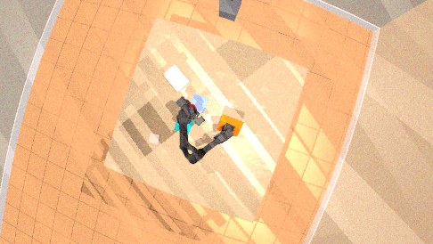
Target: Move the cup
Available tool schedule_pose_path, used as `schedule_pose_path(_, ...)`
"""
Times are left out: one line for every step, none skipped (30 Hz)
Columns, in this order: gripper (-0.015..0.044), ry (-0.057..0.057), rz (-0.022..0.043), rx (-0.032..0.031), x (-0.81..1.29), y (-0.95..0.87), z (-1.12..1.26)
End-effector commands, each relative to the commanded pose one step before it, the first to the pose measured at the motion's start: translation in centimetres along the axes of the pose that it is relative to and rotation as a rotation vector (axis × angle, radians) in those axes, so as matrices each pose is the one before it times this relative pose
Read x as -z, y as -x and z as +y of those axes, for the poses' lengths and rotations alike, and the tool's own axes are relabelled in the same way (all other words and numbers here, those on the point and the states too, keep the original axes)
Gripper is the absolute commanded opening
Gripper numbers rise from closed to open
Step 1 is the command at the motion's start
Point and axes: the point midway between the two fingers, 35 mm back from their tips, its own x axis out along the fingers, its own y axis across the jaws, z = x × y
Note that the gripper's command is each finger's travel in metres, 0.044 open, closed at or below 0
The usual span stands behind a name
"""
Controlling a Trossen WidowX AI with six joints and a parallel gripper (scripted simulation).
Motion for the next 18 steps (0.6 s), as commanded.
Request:
schedule_pose_path(0.0000, 0.0025, -0.00286, -0.00043, -1.221, 0.058, 0.335)
schedule_pose_path(0.0000, 0.0000, -0.00010, -0.00006, -0.260, 0.006, 0.064)
schedule_pose_path(0.0000, 0.0000, -0.00010, -0.00006, -0.260, 0.006, 0.064)
schedule_pose_path(0.0000, 0.0000, -0.00010, -0.00005, -0.259, 0.005, 0.065)
schedule_pose_path(0.0000, 0.0000, -0.00010, -0.00005, -0.259, 0.005, 0.066)
schedule_pose_path(0.0000, 0.0000, -0.00010, -0.00005, -0.258, 0.005, 0.067)
schedule_pose_path(0.0000, 0.0000, -0.00010, -0.00005, -0.258, 0.005, 0.066)
schedule_pose_path(0.0000, 0.0000, -0.00010, -0.00005, -0.258, 0.005, 0.066)
schedule_pose_path(0.0000, 0.0000, -0.00010, -0.00005, -0.258, 0.005, 0.066)
schedule_pose_path(0.0000, 0.0000, -0.00010, -0.00005, -0.258, 0.005, 0.066)
schedule_pose_path(0.0000, 0.0000, -0.00010, -0.00005, -0.258, 0.005, 0.066)
schedule_pose_path(0.0000, 0.0000, -0.00010, -0.00005, -0.257, 0.006, 0.066)
schedule_pose_path(0.0000, 0.0000, -0.00010, -0.00005, -0.257, 0.006, 0.066)
schedule_pose_path(0.0000, 0.0000, -0.00010, -0.00005, -0.257, 0.006, 0.066)
schedule_pose_path(0.0000, 0.0000, -0.00010, -0.00004, -0.256, 0.006, 0.066)
schedule_pose_path(0.0000, 0.0000, -0.00010, -0.00004, -0.256, 0.006, 0.066)
schedule_pose_path(0.0000, 0.0000, -0.00010, -0.00004, -0.256, 0.006, 0.067)
schedule_pose_path(0.0000, 0.0000, -0.00010, -0.00004, -0.255, 0.006, 0.067)
